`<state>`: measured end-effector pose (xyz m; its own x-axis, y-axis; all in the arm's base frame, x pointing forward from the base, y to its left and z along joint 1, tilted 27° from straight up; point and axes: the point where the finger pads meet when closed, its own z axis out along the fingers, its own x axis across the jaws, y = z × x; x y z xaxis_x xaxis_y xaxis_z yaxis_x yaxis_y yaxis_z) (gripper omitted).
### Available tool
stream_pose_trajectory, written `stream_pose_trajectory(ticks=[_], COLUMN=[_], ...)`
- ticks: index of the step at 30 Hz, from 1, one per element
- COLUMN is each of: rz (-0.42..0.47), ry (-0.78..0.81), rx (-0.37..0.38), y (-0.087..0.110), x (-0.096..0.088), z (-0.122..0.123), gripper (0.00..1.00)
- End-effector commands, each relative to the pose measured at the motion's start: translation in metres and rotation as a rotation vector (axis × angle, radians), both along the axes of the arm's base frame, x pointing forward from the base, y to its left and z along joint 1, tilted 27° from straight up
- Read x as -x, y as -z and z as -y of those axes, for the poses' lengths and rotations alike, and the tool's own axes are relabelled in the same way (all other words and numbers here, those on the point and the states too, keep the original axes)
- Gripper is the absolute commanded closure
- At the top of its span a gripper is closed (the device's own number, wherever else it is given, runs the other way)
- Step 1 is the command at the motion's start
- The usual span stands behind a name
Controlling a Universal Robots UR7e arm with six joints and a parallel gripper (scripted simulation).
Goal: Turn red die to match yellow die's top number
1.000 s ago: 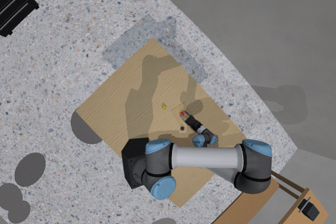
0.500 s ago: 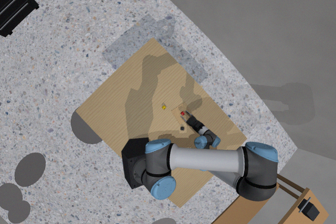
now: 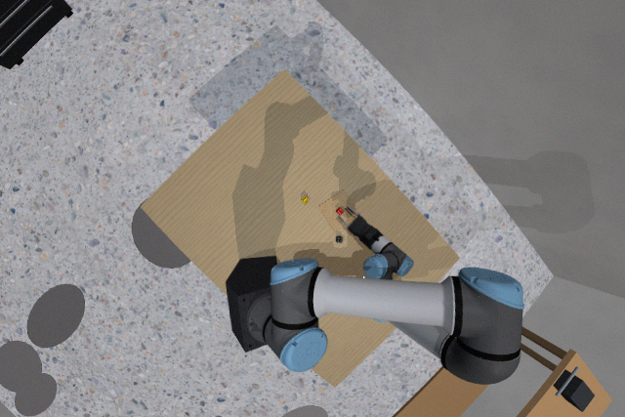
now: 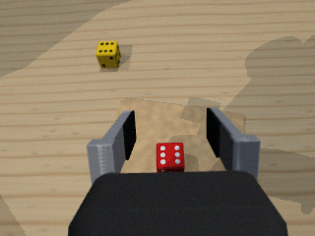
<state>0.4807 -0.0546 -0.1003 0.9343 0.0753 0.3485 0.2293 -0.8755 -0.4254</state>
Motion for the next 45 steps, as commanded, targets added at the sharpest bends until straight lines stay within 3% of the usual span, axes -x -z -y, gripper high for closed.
stream_pose_trajectory(ticks=[1, 8, 20, 34, 45], rz=[-0.001, -0.003, 0.012, 0.018, 0.018], ry=[0.003, 0.014, 0.077, 0.094, 0.132], rx=[0.008, 0.052, 0.215, 0.252, 0.378], y=[-0.0013, 0.0002, -0.0012, -0.0024, 0.0006], x=[0.0014, 0.0019, 0.0022, 0.0021, 0.0028], z=[-0.0005, -0.0016, -0.0035, -0.0038, -0.0061], gripper=[0.0, 0.0, 0.0, 0.0, 0.0])
